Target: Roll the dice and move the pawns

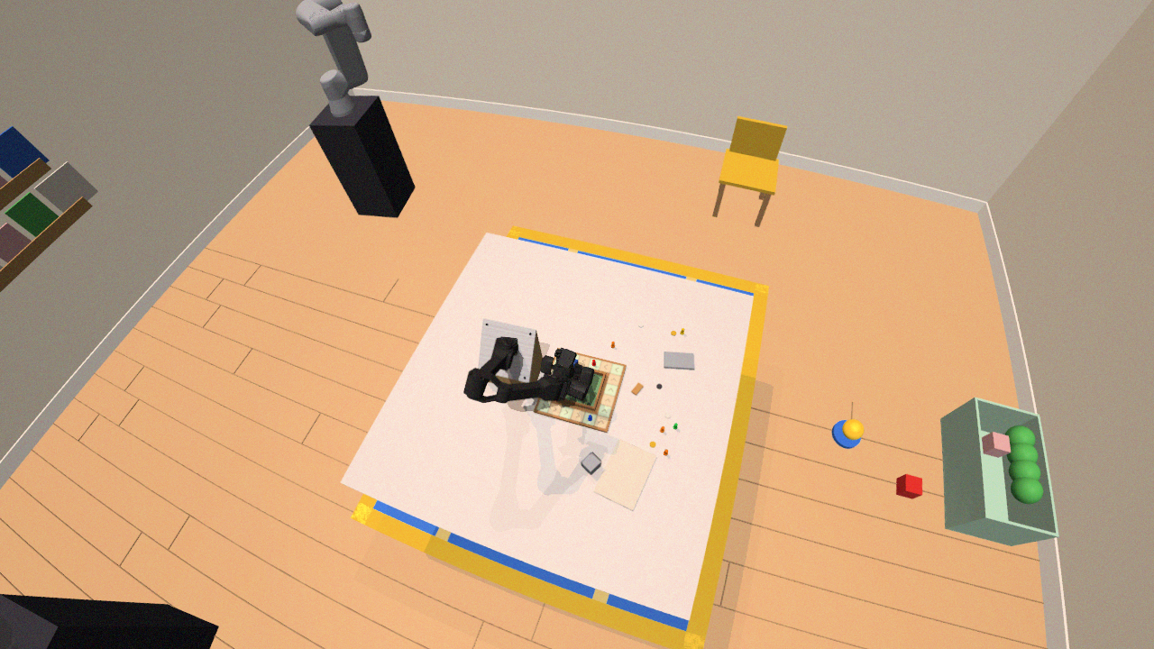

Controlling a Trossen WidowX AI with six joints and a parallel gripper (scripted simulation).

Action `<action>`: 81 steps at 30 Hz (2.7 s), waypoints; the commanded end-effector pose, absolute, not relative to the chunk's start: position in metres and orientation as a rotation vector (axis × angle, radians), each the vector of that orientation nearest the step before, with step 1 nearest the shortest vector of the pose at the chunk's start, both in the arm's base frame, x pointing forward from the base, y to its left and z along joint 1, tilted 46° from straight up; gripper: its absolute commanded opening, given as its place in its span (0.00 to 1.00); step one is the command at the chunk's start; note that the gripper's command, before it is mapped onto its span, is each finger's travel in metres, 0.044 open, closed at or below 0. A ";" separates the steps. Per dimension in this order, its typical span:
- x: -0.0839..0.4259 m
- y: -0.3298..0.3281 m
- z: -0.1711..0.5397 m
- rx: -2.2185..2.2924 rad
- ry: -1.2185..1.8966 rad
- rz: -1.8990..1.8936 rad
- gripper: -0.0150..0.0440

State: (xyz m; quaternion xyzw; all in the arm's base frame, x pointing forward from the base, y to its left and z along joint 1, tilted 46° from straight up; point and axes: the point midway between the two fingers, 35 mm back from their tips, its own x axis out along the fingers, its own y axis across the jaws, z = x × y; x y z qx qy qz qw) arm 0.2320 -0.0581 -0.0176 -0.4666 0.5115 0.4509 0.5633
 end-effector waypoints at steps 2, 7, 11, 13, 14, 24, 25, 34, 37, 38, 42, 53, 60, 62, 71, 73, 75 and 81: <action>0.233 -0.058 -0.017 -1.100 1.203 1.060 0.25; 0.233 -0.058 -0.017 -1.100 1.203 1.060 0.43; 0.233 -0.058 -0.017 -1.100 1.203 1.060 0.61; 0.234 -0.052 -0.011 -1.098 1.203 1.060 0.70; 0.235 -0.044 -0.004 -1.095 1.203 1.061 0.74; 0.230 -0.039 -0.018 -1.195 1.512 0.967 1.00; 0.229 -0.042 -0.024 -1.241 1.588 0.925 1.00; 0.235 -0.050 -0.043 -1.614 1.850 0.582 1.00; 0.232 -0.047 -0.043 -1.527 1.827 0.665 0.96; 0.236 -0.047 -0.046 -1.504 1.831 0.621 0.91; 0.262 -0.039 -0.068 -1.317 1.830 0.276 0.73; 0.297 -0.026 -0.115 -0.977 1.717 -0.262 0.59; 0.297 -0.026 -0.115 -0.977 1.717 -0.262 0.59; 0.297 -0.026 -0.115 -0.977 1.717 -0.262 0.59; 0.295 -0.037 -0.126 -0.978 1.717 -0.263 0.59; 0.295 -0.039 -0.128 -0.978 1.717 -0.263 0.59; 0.295 -0.042 -0.131 -0.978 1.717 -0.263 0.59; 0.295 -0.049 -0.137 -0.978 1.717 -0.263 0.59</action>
